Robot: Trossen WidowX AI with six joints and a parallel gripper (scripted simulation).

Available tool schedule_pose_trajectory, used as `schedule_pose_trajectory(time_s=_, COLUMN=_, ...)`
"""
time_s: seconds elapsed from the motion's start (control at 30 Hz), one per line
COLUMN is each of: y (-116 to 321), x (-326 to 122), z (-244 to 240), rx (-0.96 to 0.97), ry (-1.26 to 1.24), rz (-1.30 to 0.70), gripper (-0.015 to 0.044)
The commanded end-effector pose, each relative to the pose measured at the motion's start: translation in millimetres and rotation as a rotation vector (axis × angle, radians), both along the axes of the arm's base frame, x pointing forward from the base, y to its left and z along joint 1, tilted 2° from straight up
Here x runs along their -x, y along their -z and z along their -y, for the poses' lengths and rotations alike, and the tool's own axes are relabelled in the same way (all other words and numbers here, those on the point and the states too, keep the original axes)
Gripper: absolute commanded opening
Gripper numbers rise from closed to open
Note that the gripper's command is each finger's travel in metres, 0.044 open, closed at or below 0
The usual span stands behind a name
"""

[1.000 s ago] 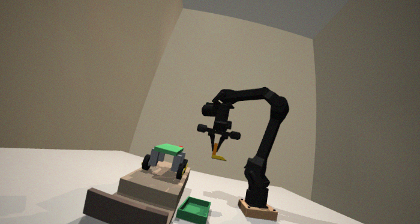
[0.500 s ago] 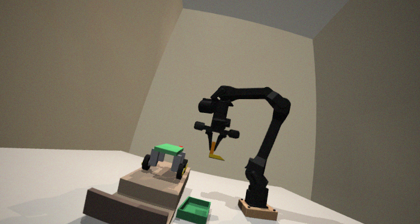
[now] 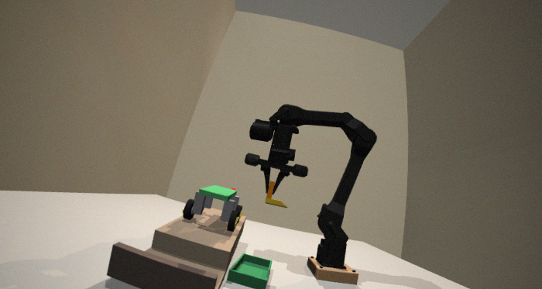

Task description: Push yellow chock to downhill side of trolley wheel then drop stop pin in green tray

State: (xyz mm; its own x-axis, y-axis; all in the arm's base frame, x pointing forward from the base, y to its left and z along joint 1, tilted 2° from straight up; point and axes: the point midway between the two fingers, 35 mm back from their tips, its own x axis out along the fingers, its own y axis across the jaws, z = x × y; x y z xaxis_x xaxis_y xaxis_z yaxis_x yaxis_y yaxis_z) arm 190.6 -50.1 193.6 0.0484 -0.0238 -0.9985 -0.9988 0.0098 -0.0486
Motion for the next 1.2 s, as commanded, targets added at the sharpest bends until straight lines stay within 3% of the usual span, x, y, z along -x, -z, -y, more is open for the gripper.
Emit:
schedule_pose_trajectory(time_s=0.0, y=2.3, x=-2.7, z=-11.3, rx=0.001, ry=0.003, rz=-0.006, gripper=0.0)
schedule_pose_trajectory(time_s=1.17, y=16.1, x=-30.4, z=-128.4, rx=-0.012, ry=0.003, rz=-0.004, gripper=0.0)
